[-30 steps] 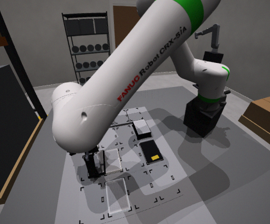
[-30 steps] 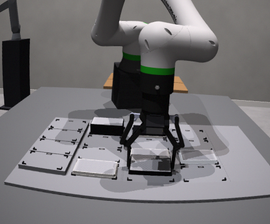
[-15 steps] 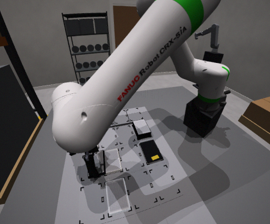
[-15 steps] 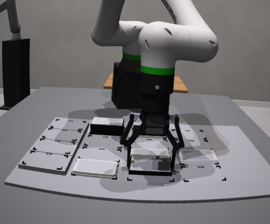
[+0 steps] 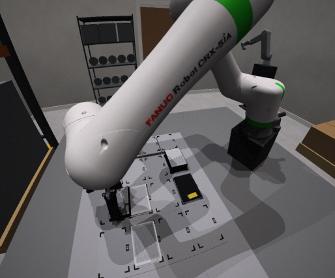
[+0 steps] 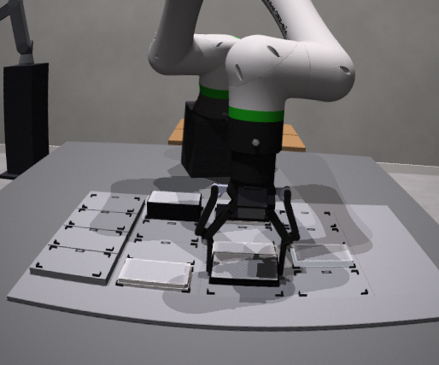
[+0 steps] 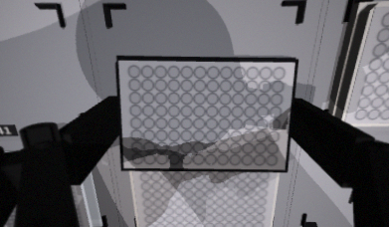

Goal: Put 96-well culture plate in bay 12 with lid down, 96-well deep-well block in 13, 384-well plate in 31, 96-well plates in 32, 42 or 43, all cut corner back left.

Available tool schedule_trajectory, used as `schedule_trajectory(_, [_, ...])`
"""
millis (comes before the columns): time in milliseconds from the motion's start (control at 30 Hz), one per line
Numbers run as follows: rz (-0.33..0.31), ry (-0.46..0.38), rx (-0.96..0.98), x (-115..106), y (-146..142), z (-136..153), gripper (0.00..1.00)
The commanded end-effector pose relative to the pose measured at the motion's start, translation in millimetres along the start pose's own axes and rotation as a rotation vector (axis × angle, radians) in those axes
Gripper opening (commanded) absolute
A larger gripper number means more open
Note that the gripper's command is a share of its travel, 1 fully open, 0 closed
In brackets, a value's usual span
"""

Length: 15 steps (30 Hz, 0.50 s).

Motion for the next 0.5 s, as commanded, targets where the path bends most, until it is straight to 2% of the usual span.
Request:
schedule_trajectory(0, [0.000,0.002,0.000,-1.0,-0.2,-0.7,0.87])
schedule_trajectory(467, [0.000,0.002,0.000,-1.0,-0.2,-0.7,0.86])
Point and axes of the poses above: the point where the finger pads meet when closed, its own x axis out along the fingers, its own y axis across the jaws, z = x × y, the point moved 6 cm from there along -x, back along the fingers, and after that the axes turned 7 degrees about x, right-handed, at the moved point
